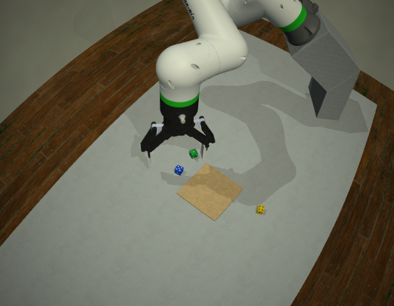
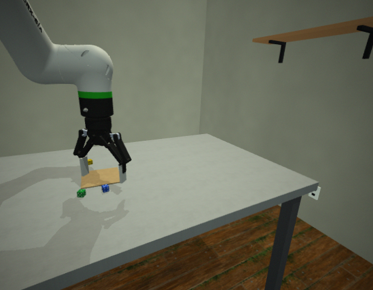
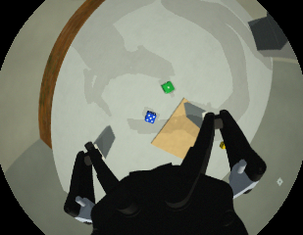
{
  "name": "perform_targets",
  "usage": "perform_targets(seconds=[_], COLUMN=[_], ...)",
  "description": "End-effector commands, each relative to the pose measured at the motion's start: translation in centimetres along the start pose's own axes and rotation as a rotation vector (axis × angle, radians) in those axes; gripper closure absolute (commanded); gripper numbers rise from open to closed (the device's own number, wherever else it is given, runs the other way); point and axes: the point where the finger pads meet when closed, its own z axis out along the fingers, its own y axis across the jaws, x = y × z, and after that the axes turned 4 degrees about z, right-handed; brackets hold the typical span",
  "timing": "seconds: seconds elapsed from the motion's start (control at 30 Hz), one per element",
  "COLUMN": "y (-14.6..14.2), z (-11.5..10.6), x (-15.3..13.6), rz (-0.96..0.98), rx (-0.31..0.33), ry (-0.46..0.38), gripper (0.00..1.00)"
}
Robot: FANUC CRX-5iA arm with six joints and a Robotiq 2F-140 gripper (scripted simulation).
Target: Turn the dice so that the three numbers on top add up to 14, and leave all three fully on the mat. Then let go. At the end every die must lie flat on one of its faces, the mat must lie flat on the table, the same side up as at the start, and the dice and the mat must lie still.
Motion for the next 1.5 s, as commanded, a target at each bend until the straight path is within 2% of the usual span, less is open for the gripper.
perform_targets(seconds=[0.0, 0.53, 1.47], y=[0.4, 4.7, 4.8], z=[0.0, 0.0, 0.0], x=[0.4, 5.2, 5.4], rz=[0.000, 0.000, 0.000], rx=[0.000, 0.000, 0.000], ry=[0.000, 0.000, 0.000], gripper=[0.00, 0.00, 0.00])
